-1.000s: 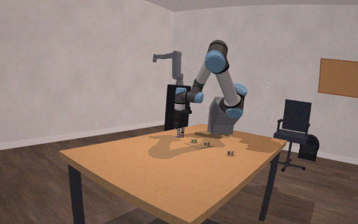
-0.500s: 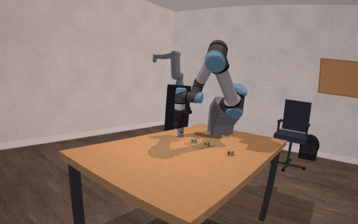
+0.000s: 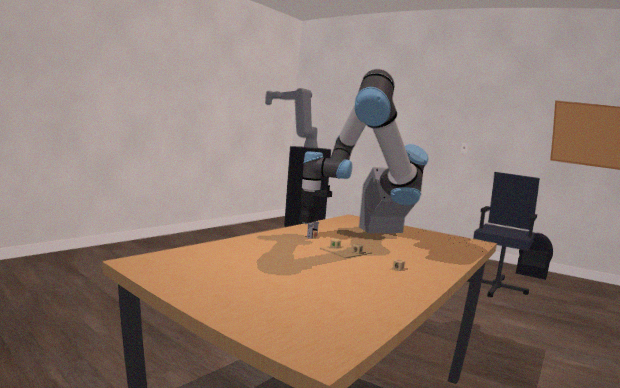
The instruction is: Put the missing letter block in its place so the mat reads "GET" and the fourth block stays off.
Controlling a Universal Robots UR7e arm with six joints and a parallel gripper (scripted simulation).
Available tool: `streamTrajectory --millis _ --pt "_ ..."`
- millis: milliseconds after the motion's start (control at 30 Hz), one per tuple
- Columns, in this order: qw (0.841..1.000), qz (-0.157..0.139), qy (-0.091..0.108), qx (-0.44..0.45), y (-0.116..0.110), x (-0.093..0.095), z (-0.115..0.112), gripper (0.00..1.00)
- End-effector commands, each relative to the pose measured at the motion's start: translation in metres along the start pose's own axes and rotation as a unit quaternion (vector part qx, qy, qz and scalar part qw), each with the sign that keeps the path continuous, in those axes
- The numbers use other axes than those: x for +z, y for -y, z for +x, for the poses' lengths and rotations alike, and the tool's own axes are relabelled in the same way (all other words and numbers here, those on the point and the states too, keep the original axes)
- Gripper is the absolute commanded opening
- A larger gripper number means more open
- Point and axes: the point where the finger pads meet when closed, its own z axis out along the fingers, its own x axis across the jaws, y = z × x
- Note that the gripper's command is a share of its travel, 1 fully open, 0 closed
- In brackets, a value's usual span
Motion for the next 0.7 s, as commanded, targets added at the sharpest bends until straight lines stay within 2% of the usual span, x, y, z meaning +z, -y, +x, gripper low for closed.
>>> streamTrajectory --millis 0,433,667 --pt "1.0 0.0 0.0 0.0 0.0 0.0 0.0 0.57" --pt "1.0 0.0 0.0 0.0 0.0 -0.001 0.0 0.57" --pt "1.0 0.0 0.0 0.0 0.0 -0.017 0.0 0.57"
